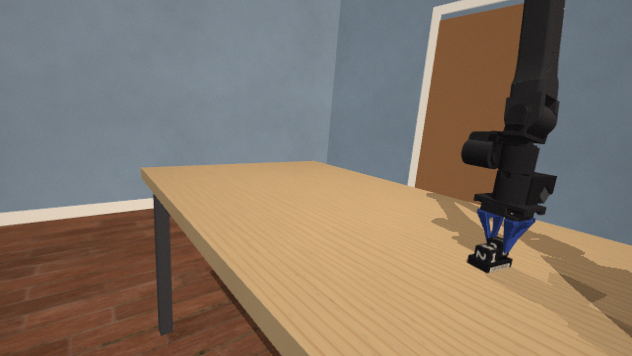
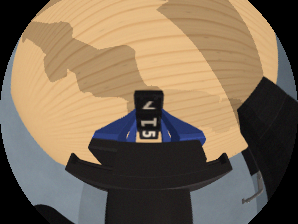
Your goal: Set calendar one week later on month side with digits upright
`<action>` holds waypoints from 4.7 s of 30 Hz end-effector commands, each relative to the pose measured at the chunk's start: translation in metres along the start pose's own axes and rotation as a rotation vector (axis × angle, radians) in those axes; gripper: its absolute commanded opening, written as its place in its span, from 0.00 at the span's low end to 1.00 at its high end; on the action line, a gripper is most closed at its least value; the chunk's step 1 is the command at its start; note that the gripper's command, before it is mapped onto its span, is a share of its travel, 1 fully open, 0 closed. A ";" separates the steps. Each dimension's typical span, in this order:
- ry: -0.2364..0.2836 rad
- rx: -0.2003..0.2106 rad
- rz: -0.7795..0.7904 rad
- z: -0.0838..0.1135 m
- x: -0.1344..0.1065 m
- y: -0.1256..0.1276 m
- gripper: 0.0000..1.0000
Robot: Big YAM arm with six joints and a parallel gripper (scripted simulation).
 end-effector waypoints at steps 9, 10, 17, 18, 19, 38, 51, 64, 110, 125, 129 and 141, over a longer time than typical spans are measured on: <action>0.000 -0.007 -0.001 -0.002 0.003 -0.002 0.26; 0.000 -0.007 -0.001 -0.002 0.003 -0.002 0.26; 0.000 -0.007 -0.001 -0.002 0.003 -0.002 0.26; 0.000 -0.007 -0.001 -0.002 0.003 -0.002 0.26; 0.000 -0.007 -0.001 -0.002 0.003 -0.002 0.26; 0.000 -0.007 -0.002 -0.002 0.002 -0.005 0.26; 0.000 -0.007 -0.002 -0.002 0.002 -0.005 0.26; 0.000 -0.011 -0.001 -0.002 0.002 -0.007 0.26; -0.002 0.002 -0.001 -0.008 0.003 -0.001 0.26; -0.002 0.001 -0.001 -0.013 0.003 -0.002 0.26; -0.001 -0.003 0.000 -0.014 0.003 -0.003 0.26; 0.000 -0.006 0.000 -0.014 0.002 -0.004 0.26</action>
Point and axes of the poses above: the point where the finger pads meet when closed, its own z axis back along the fingers, its own y axis across the jaws, x = y × z, the point moved 7 cm from there along z, back along the fingers, and after that the axes turned 9 degrees about z, right-handed, at the moved point
